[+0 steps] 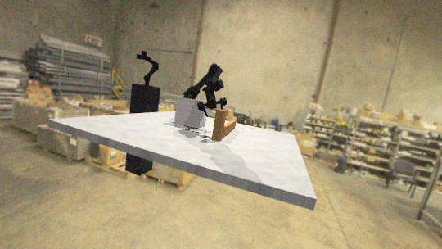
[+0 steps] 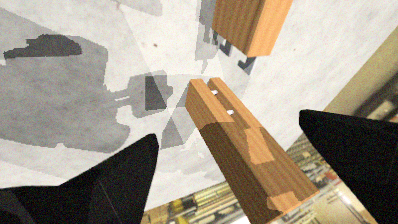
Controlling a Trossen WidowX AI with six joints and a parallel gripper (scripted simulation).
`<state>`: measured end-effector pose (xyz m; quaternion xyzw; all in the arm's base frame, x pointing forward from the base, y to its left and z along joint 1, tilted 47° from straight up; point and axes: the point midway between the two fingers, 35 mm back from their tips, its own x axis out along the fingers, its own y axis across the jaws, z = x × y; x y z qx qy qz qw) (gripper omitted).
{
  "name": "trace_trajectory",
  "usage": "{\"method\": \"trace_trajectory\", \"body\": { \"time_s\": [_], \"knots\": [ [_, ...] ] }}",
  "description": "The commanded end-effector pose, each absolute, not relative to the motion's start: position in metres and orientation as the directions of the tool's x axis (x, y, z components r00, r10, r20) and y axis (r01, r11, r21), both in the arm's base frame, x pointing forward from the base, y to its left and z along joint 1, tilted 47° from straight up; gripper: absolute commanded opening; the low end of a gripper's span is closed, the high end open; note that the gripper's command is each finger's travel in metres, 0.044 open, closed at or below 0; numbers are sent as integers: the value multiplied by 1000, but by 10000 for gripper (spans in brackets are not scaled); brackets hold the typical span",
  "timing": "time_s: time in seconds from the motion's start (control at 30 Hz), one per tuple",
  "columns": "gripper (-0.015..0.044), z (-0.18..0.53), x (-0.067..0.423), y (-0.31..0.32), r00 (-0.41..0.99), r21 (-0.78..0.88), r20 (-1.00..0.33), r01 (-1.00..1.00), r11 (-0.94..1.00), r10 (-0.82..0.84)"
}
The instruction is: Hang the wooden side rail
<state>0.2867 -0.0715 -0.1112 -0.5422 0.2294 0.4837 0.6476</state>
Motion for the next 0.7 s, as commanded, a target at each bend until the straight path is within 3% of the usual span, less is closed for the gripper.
{"method": "trace_trajectory", "body": {
  "time_s": [0.0,0.37,0.67],
  "knots": [
    [440,-111,290,-67,390,-181,-886,-789,588,251],
    [440,-108,292,-67,380,-23,-911,-430,902,158],
    [440,-105,295,-66,379,74,-922,-33,997,81]
  ]
}}
